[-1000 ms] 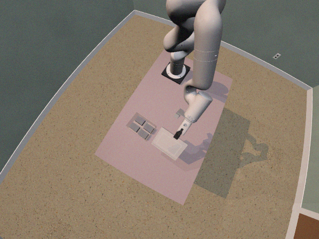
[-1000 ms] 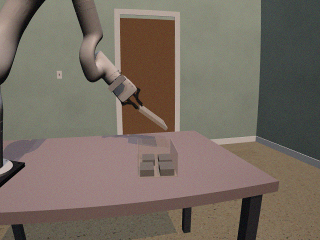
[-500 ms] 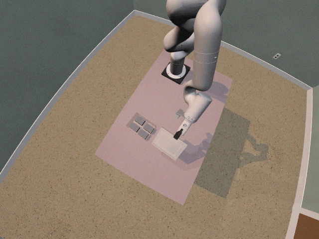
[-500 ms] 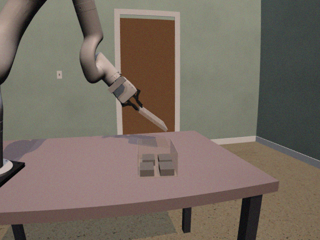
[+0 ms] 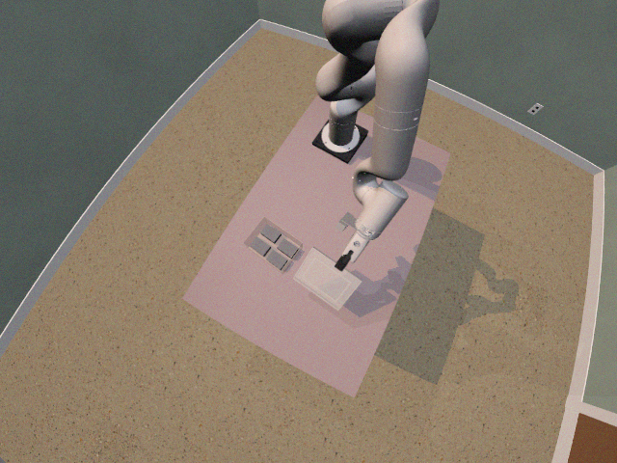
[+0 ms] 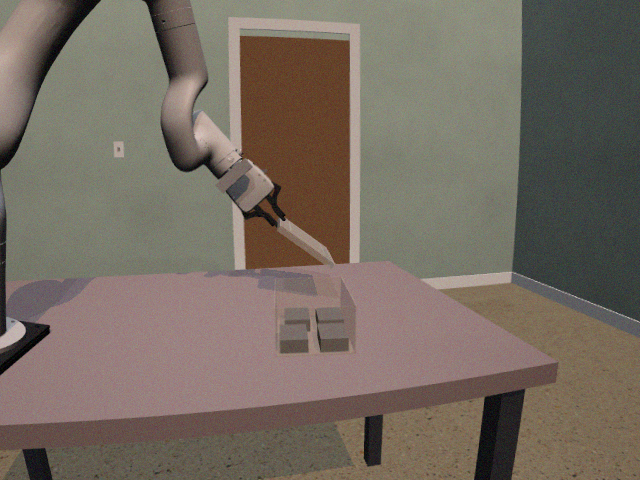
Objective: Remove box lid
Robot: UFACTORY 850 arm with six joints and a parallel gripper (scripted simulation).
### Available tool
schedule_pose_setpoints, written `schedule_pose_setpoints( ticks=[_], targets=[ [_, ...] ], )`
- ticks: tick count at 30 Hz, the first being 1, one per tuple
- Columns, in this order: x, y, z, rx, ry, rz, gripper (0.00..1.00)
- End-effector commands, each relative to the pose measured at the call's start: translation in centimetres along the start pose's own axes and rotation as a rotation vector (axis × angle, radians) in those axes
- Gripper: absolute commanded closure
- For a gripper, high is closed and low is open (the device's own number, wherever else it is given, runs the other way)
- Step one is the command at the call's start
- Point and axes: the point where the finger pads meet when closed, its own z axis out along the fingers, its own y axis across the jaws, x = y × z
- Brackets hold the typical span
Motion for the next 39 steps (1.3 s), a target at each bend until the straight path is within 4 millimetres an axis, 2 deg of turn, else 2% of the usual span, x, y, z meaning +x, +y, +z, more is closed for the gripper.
schedule_pose_setpoints(
  ticks=[1,39],
  targets=[
    [0.0,-0.1,0.0,0.002,-0.001,0.001,1.0],
    [0.0,2.0,2.4,0.002,-0.001,0.001,1.0]
  ],
)
